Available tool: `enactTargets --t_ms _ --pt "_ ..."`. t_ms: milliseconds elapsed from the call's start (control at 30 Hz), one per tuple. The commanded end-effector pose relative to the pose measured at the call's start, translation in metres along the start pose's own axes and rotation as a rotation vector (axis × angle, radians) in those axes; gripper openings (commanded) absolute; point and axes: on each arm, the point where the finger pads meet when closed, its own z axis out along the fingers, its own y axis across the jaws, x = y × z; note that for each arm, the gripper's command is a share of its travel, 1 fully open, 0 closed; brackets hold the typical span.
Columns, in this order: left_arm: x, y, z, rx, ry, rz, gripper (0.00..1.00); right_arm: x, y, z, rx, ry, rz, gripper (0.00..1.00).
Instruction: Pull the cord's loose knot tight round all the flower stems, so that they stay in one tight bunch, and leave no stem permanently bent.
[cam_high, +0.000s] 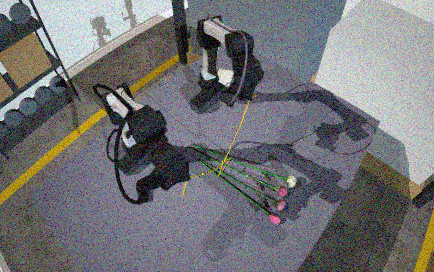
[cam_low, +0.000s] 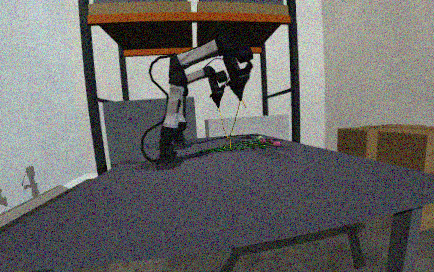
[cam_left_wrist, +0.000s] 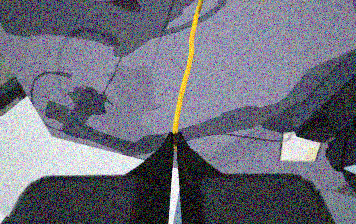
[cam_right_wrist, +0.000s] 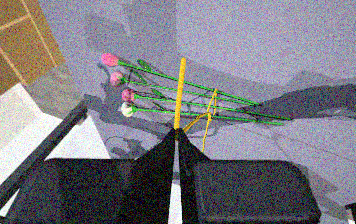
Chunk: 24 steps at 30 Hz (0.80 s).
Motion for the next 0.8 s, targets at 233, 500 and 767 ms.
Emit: enactTargets --t_ms 233,500,767 --pt "0.001 0.001 -0.017 -0.044 -0.027 0.001 0.00 -0.002 0.003 -0.013 -0.037 -0.003 0.000 0.00" --pt "0.009 0.001 -0.018 -0.039 -0.032 0.001 0.00 -0.010 0.004 -0.008 -0.026 0.001 -0.002 0.00" --pt "0.020 0.001 -0.015 -0.036 -0.029 0.001 0.00 -0.021 0.004 -0.008 -0.032 0.000 -0.002 0.00"
